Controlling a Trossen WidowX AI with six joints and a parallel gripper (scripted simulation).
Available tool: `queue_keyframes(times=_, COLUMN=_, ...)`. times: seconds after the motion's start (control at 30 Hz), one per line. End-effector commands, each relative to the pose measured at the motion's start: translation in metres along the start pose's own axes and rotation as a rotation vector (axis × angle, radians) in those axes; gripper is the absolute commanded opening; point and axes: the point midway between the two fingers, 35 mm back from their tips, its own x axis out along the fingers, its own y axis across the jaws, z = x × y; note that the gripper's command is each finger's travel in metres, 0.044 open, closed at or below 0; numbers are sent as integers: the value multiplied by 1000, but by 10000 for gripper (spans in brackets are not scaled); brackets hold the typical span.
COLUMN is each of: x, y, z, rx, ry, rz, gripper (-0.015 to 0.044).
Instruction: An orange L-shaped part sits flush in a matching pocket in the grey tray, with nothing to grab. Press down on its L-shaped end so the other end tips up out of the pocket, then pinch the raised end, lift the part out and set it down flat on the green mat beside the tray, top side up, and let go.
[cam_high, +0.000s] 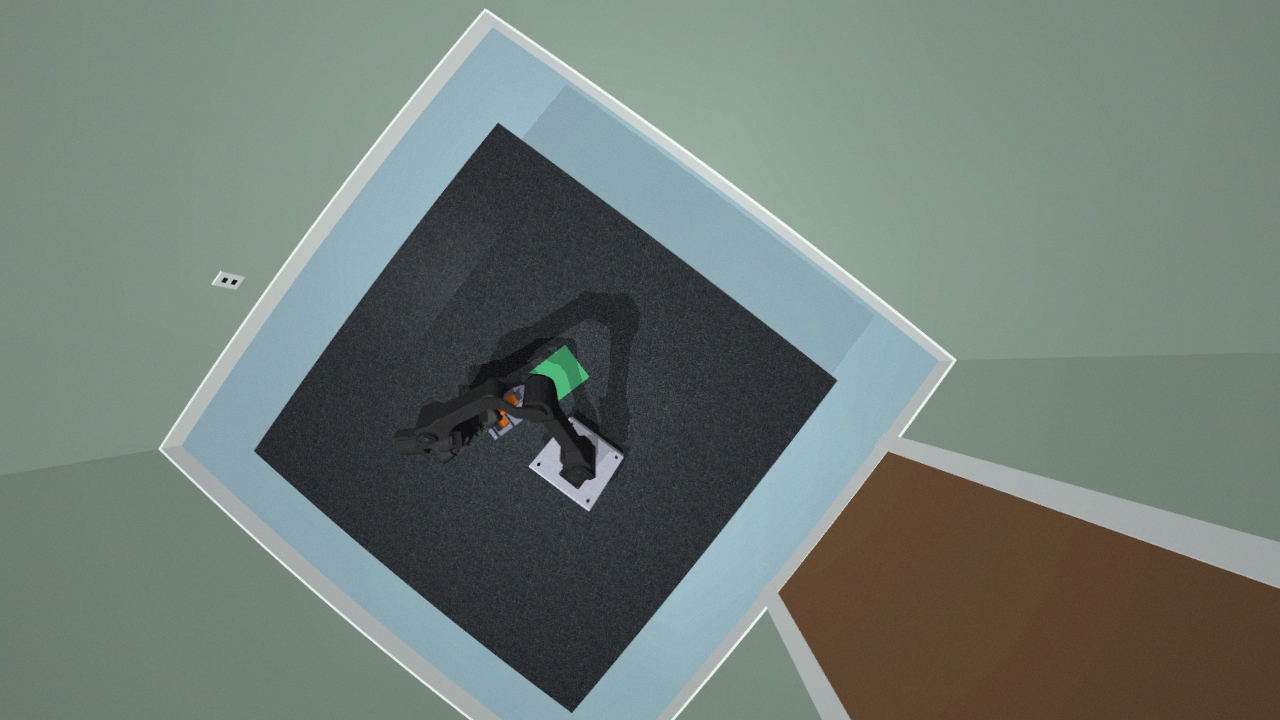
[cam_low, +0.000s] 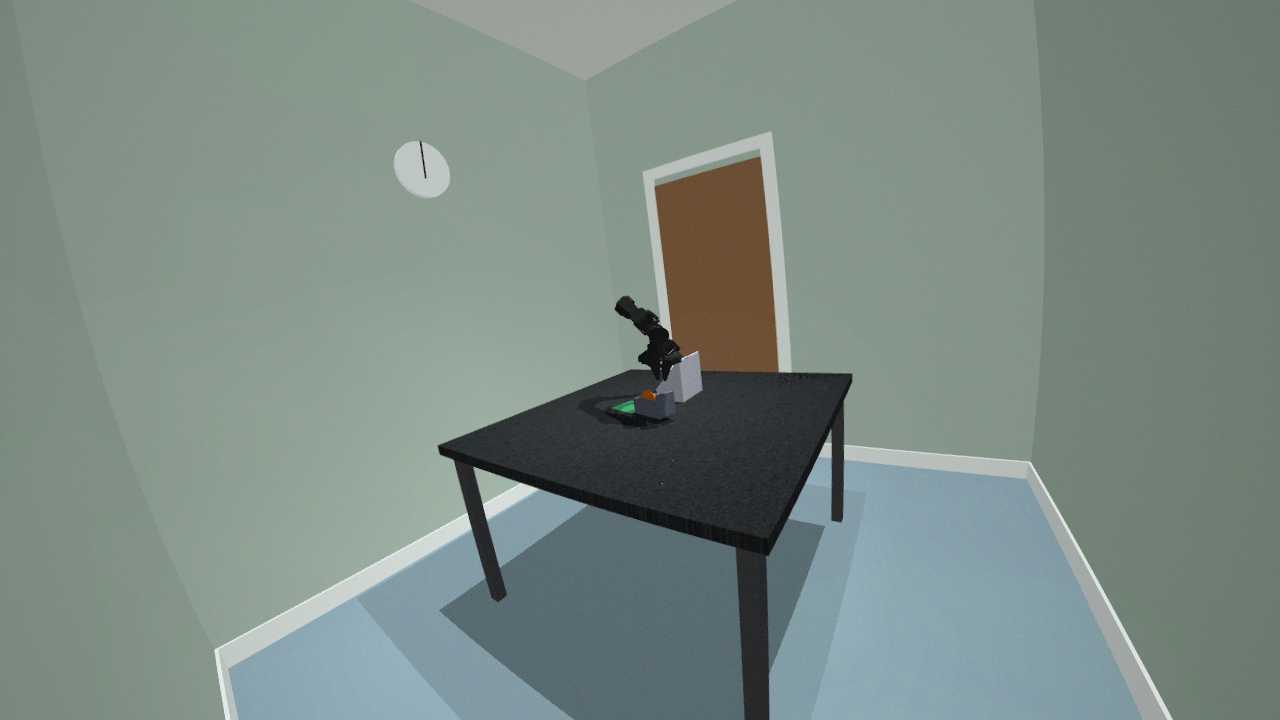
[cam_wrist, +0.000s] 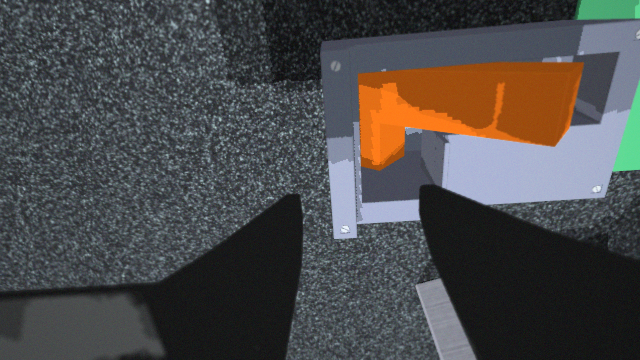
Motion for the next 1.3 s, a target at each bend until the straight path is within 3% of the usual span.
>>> queue_keyframes(times=0.0, x=1, y=0, z=0, rx=-1, ry=1, rz=-1, gripper=180)
queue_keyframes(times=0.43, x=1, y=0, z=0, rx=-1, ry=1, rz=-1, gripper=180)
queue_keyframes(times=0.5, x=0, y=-2, z=0, rx=-43, ry=1, rz=-1, gripper=233)
queue_keyframes(times=0.57, x=0, y=-7, z=2, rx=-142, ry=1, rz=0, gripper=280)
queue_keyframes(times=1.03, x=-3, y=-67, z=11, rx=-1348, ry=-1, rz=3, gripper=280)
queue_keyframes(times=1.27, x=-3, y=-78, z=11, rx=-1565, ry=0, rz=2, gripper=280)
